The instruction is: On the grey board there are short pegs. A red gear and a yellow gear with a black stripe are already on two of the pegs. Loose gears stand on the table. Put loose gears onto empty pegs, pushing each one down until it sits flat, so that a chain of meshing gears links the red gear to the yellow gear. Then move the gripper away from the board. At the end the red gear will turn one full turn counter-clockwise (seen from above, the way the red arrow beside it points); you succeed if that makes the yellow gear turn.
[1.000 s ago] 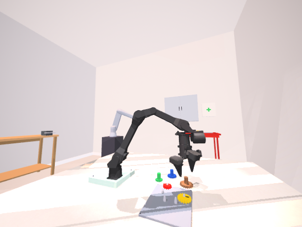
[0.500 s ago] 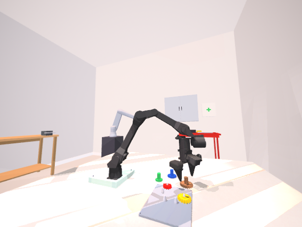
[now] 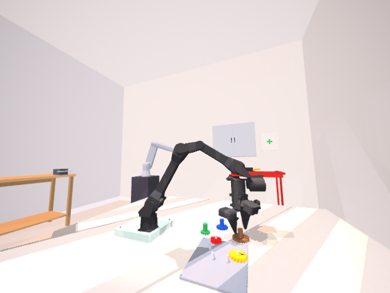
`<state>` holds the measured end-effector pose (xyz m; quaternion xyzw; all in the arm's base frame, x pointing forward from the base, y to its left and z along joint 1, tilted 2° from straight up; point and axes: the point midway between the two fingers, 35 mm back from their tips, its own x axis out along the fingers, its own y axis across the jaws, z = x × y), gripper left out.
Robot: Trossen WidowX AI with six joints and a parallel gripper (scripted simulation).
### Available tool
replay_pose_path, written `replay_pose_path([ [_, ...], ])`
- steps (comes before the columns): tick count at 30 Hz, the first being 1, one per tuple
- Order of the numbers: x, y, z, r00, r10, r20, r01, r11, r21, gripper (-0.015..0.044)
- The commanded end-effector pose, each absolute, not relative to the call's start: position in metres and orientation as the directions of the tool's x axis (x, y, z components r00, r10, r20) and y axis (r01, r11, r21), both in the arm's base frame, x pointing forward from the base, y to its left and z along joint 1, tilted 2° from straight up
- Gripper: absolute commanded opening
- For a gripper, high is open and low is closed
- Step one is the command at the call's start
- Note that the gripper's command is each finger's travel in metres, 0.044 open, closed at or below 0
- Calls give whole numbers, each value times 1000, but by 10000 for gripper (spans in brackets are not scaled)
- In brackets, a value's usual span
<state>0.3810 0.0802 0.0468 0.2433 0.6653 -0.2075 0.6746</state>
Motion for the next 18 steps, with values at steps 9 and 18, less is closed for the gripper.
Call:
replay_pose_path([
  [9,380,81,45,25,46,-999,607,793,52,53],
  [18,381,81,51,25,46,-999,607,793,52,0],
])
